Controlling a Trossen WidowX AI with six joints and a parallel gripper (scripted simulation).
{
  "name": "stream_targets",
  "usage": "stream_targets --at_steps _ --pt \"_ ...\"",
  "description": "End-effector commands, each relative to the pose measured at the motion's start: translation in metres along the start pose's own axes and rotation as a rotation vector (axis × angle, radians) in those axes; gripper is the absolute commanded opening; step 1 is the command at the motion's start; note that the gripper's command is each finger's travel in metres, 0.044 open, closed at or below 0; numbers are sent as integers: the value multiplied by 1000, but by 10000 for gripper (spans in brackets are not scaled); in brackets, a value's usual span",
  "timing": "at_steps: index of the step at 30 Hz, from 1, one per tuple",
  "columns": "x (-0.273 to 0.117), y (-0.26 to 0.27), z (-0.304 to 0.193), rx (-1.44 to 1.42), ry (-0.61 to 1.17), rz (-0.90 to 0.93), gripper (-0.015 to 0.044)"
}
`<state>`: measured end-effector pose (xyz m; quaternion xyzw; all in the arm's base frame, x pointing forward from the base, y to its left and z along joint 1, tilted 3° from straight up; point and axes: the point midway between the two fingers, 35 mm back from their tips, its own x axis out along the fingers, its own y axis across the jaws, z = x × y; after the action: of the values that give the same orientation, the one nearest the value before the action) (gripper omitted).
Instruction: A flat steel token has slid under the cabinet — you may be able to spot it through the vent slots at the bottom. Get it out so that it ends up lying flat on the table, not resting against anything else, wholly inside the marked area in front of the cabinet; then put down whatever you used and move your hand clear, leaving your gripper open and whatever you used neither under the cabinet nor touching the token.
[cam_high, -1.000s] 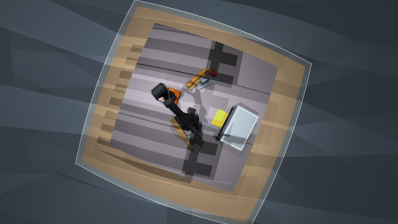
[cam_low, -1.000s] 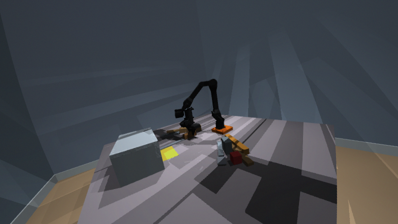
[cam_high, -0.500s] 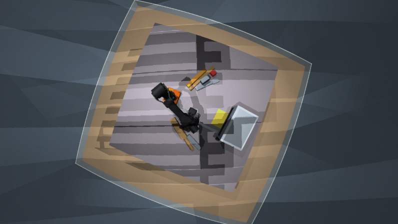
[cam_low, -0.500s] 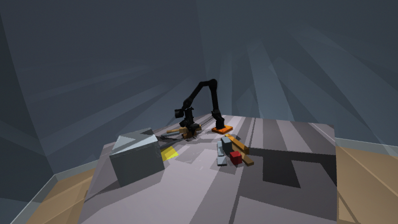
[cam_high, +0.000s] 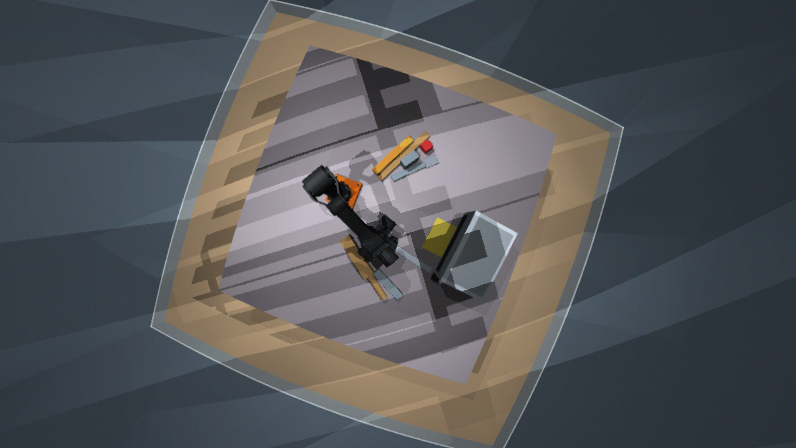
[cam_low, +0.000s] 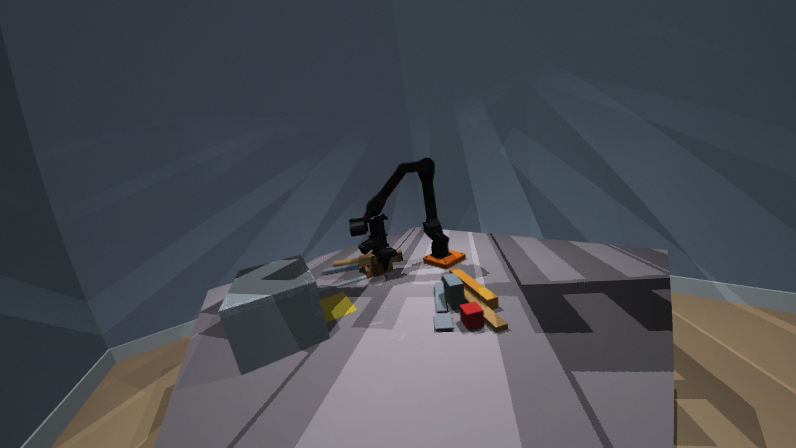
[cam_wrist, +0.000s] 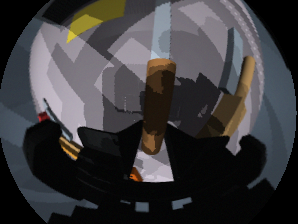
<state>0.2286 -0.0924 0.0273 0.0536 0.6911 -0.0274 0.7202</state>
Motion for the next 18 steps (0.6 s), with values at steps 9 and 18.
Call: stream_targets --at_steps 9,18 --pt "-1 -1 0 104 -3 -3 0" --pt "-1 -1 0 176 -3 -3 0"
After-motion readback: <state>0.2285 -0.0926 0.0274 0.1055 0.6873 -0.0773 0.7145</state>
